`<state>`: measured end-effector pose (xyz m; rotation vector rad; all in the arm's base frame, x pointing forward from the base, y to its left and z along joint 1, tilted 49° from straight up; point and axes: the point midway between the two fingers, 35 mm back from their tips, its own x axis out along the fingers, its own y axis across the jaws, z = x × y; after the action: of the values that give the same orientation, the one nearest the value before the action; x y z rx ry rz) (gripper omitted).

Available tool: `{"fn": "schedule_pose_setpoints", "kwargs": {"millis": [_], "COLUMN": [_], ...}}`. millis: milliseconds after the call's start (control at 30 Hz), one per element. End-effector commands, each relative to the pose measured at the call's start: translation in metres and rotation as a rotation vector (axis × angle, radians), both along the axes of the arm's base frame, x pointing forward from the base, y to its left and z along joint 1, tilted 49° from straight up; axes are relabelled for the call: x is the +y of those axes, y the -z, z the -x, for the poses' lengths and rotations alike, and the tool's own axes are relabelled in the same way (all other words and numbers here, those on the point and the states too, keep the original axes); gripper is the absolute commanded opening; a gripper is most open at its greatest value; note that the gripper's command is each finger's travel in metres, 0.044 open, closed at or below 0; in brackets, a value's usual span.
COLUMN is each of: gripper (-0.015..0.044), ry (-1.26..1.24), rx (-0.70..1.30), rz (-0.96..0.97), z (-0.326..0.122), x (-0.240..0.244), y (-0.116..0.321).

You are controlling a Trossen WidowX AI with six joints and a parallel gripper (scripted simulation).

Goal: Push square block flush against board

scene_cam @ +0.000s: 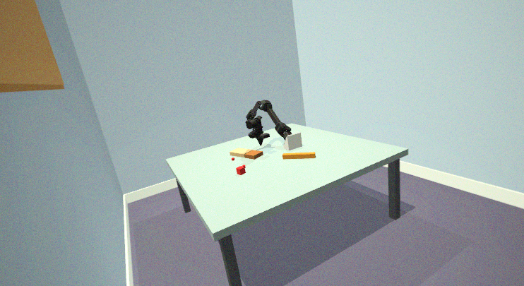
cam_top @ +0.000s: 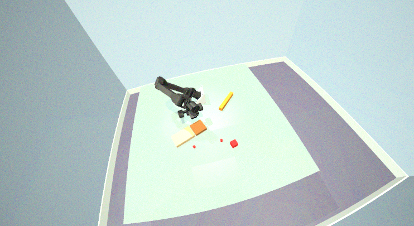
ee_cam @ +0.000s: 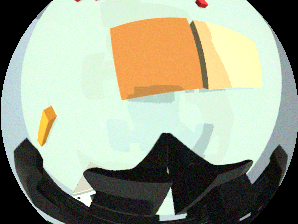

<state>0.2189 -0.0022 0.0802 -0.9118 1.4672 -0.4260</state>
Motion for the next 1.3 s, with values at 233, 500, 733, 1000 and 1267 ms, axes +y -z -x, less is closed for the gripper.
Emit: {"fn": "schedule_pose_setpoints", "kwargs": {"millis": [233, 500, 733, 1000, 1267], "gripper": [0.0, 0.0, 0.0, 0.0, 0.0], "ry": [0.253, 0.433, 0.592, 0.776, 0.903], "rx": [-0.282, -0.483, -0.66, -0.863, -1.004], "rz": [-0.049, -0.081, -0.107, -0.134, -0.151], "z": [-0.015, -0.025, -0.031, -0.037, -0.041], "x": [0.021, 0.037, 0.05, 0.065, 0.074], "y": [0.017, 0.031, 0.044, 0.06, 0.072]}}
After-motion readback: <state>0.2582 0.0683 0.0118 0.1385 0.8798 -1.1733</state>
